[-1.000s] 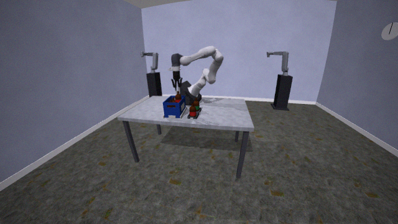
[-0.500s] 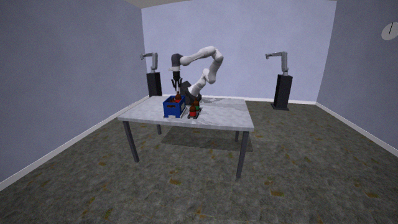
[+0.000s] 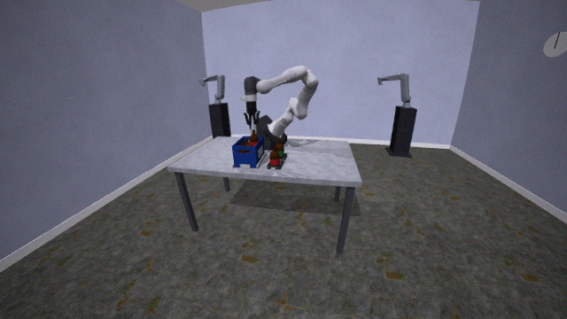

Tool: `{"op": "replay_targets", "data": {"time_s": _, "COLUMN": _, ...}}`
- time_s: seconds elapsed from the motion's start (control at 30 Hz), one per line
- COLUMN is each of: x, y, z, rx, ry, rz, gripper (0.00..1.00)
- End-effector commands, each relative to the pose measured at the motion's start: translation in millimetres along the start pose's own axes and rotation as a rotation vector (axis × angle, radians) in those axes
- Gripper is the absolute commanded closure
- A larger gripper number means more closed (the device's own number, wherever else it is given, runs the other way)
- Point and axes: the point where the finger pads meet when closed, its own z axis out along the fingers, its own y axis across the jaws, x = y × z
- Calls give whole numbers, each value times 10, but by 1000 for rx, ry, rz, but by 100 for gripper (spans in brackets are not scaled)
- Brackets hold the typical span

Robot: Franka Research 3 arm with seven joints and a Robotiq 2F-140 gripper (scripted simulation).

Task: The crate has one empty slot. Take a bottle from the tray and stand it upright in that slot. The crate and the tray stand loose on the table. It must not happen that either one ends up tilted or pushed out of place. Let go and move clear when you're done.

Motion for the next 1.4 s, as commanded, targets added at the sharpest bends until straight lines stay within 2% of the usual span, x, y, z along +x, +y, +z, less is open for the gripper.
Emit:
{"op": "replay_targets", "data": {"time_s": 0.0, "x": -8, "y": -13, "z": 3, "rx": 4, "ry": -2, "rz": -4, "gripper": 100}}
{"op": "replay_targets", "data": {"time_s": 0.9, "x": -8, "y": -13, "z": 8, "rx": 4, "ry": -2, "rz": -4, "gripper": 100}}
{"op": "replay_targets", "data": {"time_s": 1.37, "x": -8, "y": -13, "z": 81, "rx": 4, "ry": -2, "rz": -4, "gripper": 100}}
